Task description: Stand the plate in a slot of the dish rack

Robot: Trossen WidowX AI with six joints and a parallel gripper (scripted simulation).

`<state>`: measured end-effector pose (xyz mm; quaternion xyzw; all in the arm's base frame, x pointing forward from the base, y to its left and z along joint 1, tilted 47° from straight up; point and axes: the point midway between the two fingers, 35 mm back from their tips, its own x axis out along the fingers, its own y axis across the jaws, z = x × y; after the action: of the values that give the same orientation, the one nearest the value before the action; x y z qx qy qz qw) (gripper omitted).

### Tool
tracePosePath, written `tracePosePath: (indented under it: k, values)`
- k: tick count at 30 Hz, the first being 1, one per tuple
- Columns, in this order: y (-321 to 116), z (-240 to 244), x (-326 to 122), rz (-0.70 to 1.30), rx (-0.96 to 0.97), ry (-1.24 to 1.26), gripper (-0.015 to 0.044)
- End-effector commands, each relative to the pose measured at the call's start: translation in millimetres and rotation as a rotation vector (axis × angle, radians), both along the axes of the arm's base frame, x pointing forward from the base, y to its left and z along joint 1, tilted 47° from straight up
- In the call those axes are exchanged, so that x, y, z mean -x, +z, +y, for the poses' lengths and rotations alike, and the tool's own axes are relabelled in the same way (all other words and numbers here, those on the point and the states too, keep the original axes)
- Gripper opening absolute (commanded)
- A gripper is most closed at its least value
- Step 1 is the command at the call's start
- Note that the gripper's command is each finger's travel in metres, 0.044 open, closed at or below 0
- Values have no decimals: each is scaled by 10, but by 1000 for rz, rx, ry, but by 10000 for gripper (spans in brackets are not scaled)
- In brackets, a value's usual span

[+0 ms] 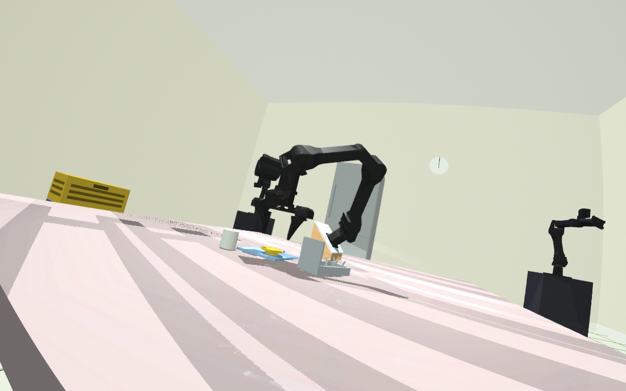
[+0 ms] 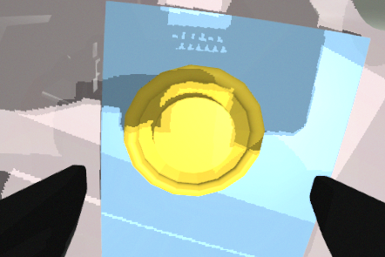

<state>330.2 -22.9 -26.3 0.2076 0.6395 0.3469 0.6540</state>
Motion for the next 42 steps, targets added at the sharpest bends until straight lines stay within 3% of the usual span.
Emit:
tracePosePath:
  k: [1, 29, 31, 37, 42]
  values:
    - [-46, 55, 5, 4, -3, -5, 400]
    - [-335, 370, 18, 3, -6, -5, 400]
    - [-335, 370, 18, 3, -6, -5, 364]
    - [-335, 370, 18, 3, -6, -5, 364]
    - [-335, 370, 18, 3, -6, -5, 331]
